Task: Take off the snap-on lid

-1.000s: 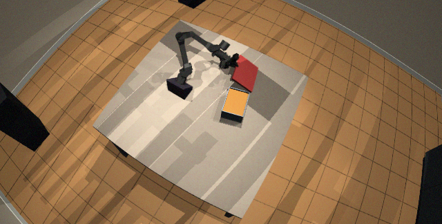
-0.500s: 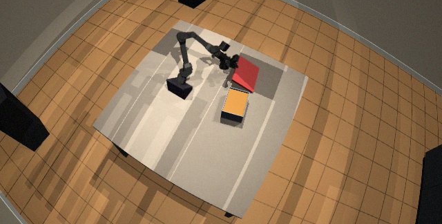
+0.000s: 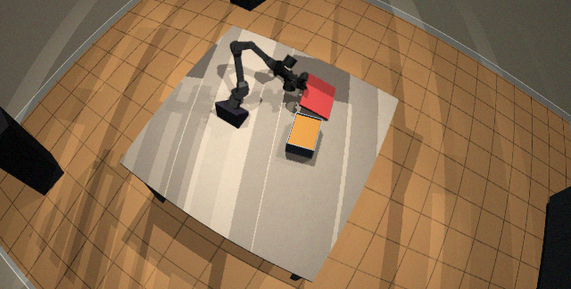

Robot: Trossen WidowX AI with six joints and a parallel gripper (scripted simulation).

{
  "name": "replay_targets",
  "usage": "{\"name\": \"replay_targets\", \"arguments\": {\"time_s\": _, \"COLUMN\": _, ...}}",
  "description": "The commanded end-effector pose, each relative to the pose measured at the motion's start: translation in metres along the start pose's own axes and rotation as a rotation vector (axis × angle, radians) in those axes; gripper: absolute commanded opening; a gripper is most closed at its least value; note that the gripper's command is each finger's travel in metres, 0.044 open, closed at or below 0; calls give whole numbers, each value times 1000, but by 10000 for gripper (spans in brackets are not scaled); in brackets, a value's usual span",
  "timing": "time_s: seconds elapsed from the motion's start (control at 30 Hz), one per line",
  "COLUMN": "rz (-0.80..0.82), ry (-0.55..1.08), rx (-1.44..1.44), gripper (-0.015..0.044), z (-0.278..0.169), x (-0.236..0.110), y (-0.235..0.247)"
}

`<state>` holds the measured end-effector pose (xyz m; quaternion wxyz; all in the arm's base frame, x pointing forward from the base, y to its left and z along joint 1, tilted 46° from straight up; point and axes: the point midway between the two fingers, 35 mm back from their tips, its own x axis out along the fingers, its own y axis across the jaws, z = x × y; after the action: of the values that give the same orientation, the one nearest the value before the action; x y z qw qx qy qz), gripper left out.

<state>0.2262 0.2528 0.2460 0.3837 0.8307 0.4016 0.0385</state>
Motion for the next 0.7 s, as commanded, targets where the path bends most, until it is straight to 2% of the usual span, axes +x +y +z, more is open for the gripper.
{"name": "replay_targets", "arguments": {"time_s": 0.0, "rz": -43, "ry": -25, "rx": 0, "gripper": 0, "z": 9, "x": 8, "y": -16}}
{"name": "replay_targets", "arguments": {"time_s": 0.23, "rz": -43, "ry": -25, "rx": 0, "gripper": 0, "z": 9, "x": 8, "y": -16}}
{"name": "replay_targets", "arguments": {"time_s": 0.27, "rz": -12, "ry": -5, "rx": -1, "gripper": 26, "z": 1, "x": 3, "y": -5}}
{"name": "replay_targets", "arguments": {"time_s": 0.57, "rz": -42, "ry": -24, "rx": 0, "gripper": 262, "z": -1, "x": 2, "y": -2}}
{"name": "replay_targets", "arguments": {"time_s": 0.63, "rz": -42, "ry": -24, "rx": 0, "gripper": 275, "z": -1, "x": 2, "y": -2}}
{"name": "replay_targets", "arguments": {"time_s": 0.67, "rz": -43, "ry": -24, "rx": 0, "gripper": 301, "z": 0, "x": 2, "y": -3}}
